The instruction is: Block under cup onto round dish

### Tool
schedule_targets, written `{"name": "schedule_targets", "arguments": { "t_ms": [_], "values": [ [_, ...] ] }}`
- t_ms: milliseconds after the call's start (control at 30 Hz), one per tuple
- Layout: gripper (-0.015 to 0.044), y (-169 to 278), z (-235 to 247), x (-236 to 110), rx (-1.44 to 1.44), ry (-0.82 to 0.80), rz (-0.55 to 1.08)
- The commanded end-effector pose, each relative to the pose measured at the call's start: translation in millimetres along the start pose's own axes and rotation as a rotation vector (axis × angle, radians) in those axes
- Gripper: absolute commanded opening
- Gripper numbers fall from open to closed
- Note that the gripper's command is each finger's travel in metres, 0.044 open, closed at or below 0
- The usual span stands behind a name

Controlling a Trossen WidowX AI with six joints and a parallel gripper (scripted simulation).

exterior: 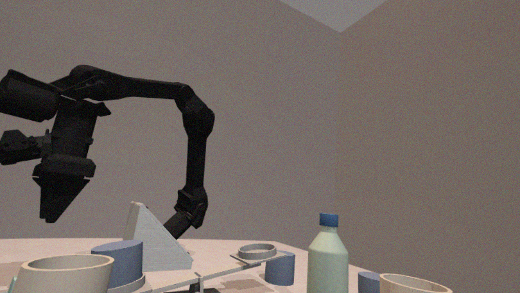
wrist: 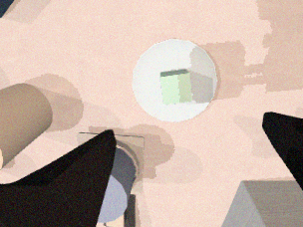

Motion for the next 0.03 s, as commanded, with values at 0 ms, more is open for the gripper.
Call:
{"name": "schedule_targets", "arguments": {
  "t_ms": [0],
  "values": [
    [0.0440,0.2,-0.3,0.1,-0.005,0.006,0.002]
  ]
}}
Point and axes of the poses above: the point midway between the two fingers, 35 mm back from their tips, its own x axis out along the fingers, its own z axis across the jaws, y = z × x, the point moved 7 cm from there along -x, back along the fingers, and after that the axes turned 13 degrees about x, right-handed, at the moved point
